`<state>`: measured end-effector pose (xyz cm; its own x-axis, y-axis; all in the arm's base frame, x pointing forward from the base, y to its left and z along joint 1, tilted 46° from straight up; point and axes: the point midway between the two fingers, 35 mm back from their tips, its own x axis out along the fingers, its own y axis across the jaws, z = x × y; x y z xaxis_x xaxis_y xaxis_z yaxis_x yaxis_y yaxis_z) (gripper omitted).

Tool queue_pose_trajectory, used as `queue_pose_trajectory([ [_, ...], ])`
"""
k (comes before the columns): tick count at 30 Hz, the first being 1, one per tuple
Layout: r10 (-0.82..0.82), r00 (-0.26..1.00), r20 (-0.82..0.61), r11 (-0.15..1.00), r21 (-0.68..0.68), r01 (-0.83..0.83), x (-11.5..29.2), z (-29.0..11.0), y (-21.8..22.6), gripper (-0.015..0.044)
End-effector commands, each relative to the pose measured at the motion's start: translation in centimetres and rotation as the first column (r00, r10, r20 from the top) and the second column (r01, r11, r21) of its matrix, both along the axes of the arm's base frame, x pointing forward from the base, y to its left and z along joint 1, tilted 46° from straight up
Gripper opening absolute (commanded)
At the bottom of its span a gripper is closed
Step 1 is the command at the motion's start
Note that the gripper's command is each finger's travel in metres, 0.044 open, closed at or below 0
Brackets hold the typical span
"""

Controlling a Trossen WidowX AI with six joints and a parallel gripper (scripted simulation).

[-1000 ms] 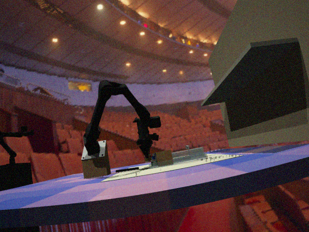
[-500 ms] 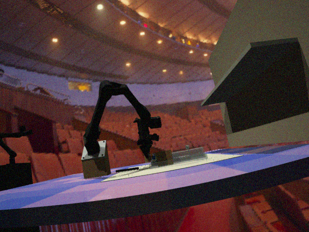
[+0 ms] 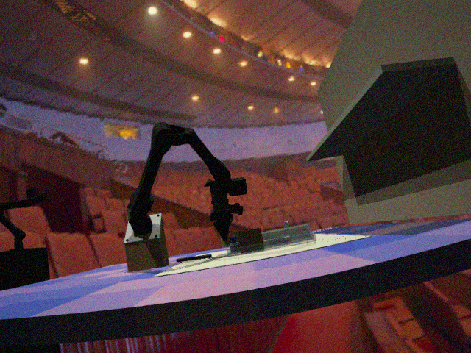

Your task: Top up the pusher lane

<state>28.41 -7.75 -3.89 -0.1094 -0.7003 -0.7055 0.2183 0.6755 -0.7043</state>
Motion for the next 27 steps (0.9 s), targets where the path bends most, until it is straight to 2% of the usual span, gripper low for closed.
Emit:
queue_pose_trajectory([
  [1,0.003,1.0,0.025,1.0,-0.005,-0.003,0.94,0.23,-0.11,0.0],
  [27,0.003,1.0,0.026,1.0,-0.005,-0.003,1.79,0.36,-0.3,0.0],
])
